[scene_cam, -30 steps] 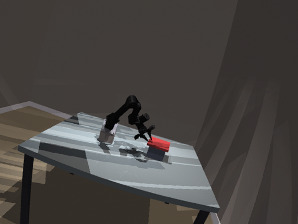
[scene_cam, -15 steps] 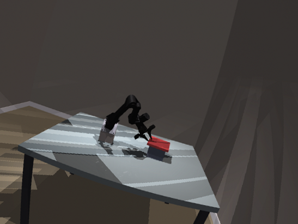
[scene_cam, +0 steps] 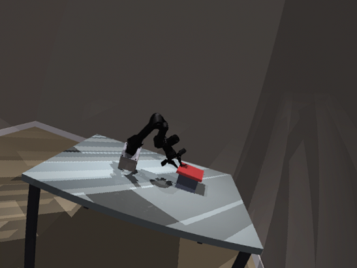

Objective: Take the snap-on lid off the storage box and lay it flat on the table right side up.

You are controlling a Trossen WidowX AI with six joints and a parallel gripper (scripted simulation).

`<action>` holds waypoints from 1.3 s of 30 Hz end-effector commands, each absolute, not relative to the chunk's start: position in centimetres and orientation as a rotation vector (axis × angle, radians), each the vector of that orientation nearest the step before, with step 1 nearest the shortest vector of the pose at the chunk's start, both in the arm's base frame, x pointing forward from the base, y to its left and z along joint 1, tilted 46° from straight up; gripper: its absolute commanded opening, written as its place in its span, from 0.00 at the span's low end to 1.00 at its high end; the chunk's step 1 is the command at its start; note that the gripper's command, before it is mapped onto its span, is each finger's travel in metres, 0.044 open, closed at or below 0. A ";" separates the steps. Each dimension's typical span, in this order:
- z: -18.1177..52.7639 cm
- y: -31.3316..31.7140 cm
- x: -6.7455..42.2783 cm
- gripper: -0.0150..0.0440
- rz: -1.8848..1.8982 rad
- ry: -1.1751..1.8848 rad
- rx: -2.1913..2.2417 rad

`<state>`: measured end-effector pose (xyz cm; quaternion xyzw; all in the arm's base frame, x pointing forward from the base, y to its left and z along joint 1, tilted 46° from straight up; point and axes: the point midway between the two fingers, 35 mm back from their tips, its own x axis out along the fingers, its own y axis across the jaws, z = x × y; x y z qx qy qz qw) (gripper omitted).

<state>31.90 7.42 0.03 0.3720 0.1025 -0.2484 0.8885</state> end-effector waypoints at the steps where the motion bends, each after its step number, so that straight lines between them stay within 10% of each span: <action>1: 0.2 7.6 31.9 0.25 -0.515 0.210 0.777; 39: 0.4 7.9 31.9 0.25 -0.514 0.211 0.774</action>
